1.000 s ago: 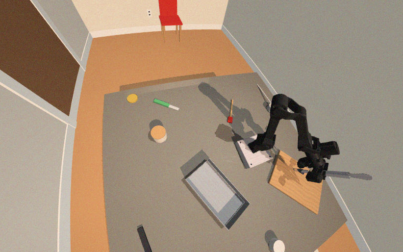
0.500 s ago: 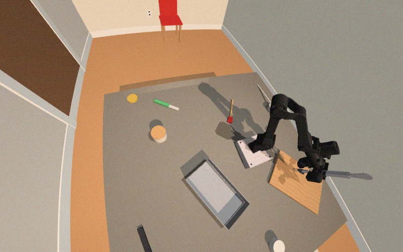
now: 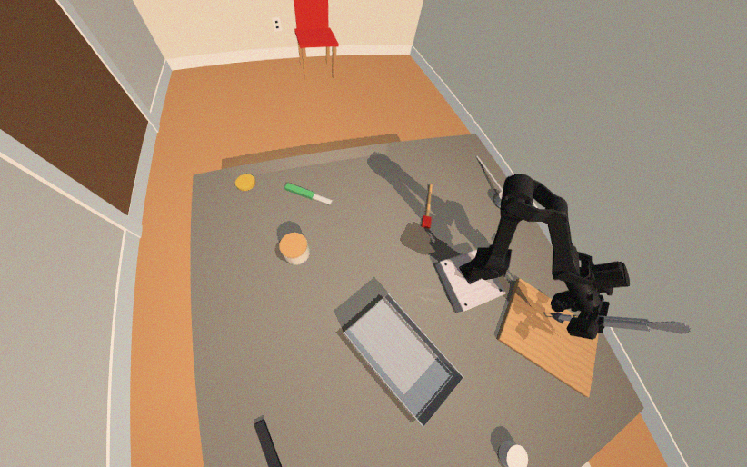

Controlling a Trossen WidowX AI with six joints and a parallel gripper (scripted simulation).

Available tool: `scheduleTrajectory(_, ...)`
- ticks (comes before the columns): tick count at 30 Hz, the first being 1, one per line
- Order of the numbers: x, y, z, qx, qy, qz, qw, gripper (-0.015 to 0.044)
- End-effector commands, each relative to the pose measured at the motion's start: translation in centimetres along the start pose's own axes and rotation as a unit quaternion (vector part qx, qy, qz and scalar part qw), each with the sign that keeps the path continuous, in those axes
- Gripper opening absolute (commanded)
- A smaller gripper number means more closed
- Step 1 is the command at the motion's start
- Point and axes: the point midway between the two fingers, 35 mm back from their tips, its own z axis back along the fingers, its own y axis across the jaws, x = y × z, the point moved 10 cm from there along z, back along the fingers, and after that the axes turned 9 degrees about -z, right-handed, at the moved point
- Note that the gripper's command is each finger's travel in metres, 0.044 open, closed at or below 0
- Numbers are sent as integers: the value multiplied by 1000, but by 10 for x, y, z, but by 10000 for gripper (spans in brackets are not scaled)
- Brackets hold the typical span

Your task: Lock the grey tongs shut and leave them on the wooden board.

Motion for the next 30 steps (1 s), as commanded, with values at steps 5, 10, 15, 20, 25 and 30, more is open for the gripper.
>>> scheduleTrajectory(5, -12, -6, -12, 7, -40, 10, 999, -150)
scheduleTrajectory(10, -21, -9, -21, 13, -78, 17, 997, -150)
scheduleTrajectory(15, -28, -12, -30, 19, -116, 23, 993, -150)
scheduleTrajectory(20, -36, -15, -39, 25, -154, 27, 987, -150)
scheduleTrajectory(25, -43, -17, -46, 31, -193, 31, 980, -150)
scheduleTrajectory(30, -50, -18, -54, 37, -231, 33, 972, -150)
